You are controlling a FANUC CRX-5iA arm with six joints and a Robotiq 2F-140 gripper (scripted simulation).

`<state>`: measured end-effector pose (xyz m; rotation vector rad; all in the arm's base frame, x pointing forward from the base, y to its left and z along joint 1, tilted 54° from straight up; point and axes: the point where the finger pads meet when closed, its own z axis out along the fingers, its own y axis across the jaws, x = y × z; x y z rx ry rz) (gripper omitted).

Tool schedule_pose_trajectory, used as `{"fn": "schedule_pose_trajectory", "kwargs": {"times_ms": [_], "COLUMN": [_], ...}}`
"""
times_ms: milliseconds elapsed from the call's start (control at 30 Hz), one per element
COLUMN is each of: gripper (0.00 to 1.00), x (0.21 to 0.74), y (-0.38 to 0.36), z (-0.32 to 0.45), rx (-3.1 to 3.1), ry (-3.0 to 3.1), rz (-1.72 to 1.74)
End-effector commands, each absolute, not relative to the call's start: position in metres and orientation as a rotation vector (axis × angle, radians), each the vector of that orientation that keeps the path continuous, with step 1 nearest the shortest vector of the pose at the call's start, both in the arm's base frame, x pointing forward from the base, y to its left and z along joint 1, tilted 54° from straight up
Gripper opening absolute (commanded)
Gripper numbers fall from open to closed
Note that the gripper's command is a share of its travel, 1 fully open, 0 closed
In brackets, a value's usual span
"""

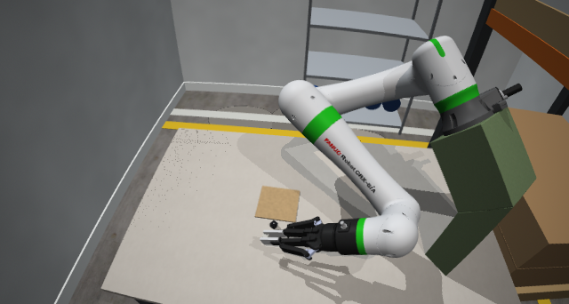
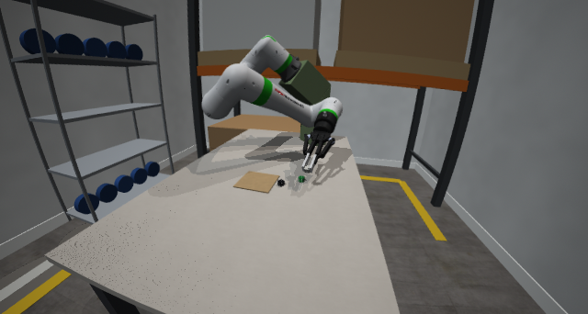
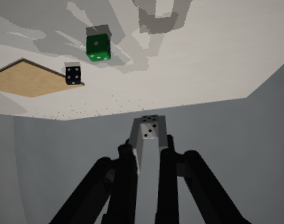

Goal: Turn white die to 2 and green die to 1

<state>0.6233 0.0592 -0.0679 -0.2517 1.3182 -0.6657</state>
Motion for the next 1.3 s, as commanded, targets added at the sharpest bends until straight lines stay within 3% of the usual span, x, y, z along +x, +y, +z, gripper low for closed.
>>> {"fn": "schedule_pose_trajectory", "kwargs": {"times_ms": [0,1267], "gripper": [0.09,0.09], "x": [0.631,0.656], "y": [0.051,0.023], "z": [-0.076,-0.104], "rx": [-0.253,-0.253], "ry": [1.318,1.318], "rz": [-0.665,-0.665]}}
